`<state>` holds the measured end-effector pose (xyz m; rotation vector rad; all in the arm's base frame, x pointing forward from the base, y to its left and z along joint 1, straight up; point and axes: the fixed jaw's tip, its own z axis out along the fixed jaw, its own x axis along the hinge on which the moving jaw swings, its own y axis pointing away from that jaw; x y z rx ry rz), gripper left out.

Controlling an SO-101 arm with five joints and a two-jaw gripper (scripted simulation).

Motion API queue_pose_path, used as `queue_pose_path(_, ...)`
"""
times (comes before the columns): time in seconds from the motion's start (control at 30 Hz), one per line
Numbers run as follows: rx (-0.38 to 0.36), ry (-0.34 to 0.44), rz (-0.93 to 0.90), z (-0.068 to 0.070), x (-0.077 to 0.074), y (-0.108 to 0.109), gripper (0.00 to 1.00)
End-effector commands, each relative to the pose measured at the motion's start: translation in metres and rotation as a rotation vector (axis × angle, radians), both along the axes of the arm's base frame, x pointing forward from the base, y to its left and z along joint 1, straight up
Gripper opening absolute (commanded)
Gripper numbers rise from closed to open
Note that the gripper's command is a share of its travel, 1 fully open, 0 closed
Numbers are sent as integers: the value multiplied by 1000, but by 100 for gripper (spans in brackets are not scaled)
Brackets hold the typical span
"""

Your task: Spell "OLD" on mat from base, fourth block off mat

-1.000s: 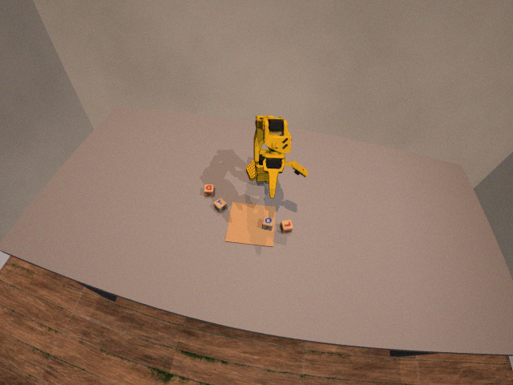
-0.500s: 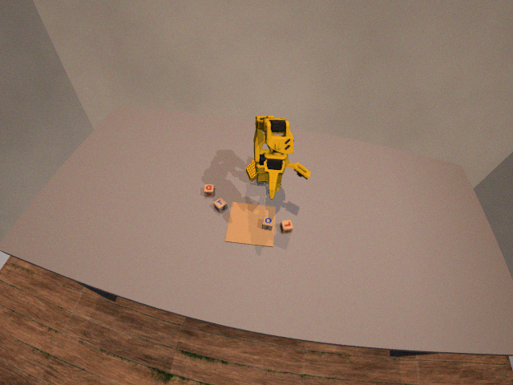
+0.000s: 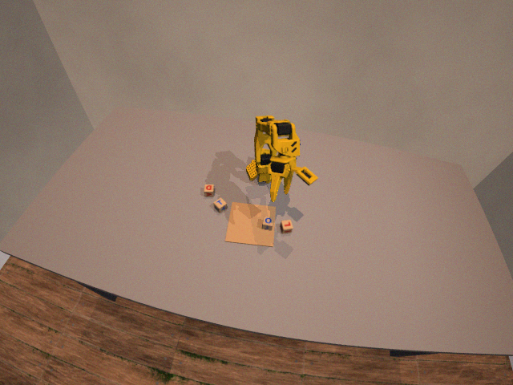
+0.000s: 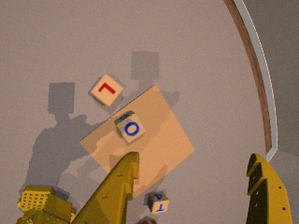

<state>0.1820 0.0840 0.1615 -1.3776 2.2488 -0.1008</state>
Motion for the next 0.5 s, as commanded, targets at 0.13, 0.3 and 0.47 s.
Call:
queue_pose_path(0.13,170,11,-198,11,4,18,35)
queue_pose_path(0.3,239,48,-297,11,5,27,35)
queue_pose_path(0.47,301,84,-389,11,5,34,35)
